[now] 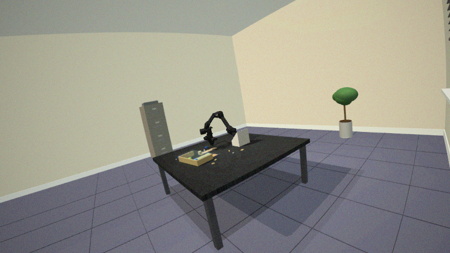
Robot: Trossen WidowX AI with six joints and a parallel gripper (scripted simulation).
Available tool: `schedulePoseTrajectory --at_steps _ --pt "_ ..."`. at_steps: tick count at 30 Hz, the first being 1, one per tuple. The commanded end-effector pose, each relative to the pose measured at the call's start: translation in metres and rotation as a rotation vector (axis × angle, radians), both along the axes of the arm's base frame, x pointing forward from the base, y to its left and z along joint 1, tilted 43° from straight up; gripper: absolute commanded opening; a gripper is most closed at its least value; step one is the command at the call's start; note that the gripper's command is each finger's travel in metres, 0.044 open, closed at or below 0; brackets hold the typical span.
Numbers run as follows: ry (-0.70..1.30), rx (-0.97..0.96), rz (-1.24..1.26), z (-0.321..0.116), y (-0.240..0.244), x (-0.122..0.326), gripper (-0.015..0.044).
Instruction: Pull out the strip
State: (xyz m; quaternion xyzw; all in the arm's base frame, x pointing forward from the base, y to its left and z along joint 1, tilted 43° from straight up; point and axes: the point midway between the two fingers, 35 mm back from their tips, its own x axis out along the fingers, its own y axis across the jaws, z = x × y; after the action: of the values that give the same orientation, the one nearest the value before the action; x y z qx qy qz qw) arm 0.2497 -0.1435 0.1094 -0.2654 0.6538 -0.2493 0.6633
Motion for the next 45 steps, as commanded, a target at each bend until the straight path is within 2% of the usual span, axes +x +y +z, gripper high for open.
schedulePoseTrajectory --at_steps 1,9,45 --pt "-0.022 -0.003 -0.020 0.001 0.002 0.016 0.0236" --pt "-0.024 -0.003 -0.020 0.001 0.007 0.042 0.0440" --pt "-0.030 -0.001 -0.020 0.008 0.029 0.165 0.0440"
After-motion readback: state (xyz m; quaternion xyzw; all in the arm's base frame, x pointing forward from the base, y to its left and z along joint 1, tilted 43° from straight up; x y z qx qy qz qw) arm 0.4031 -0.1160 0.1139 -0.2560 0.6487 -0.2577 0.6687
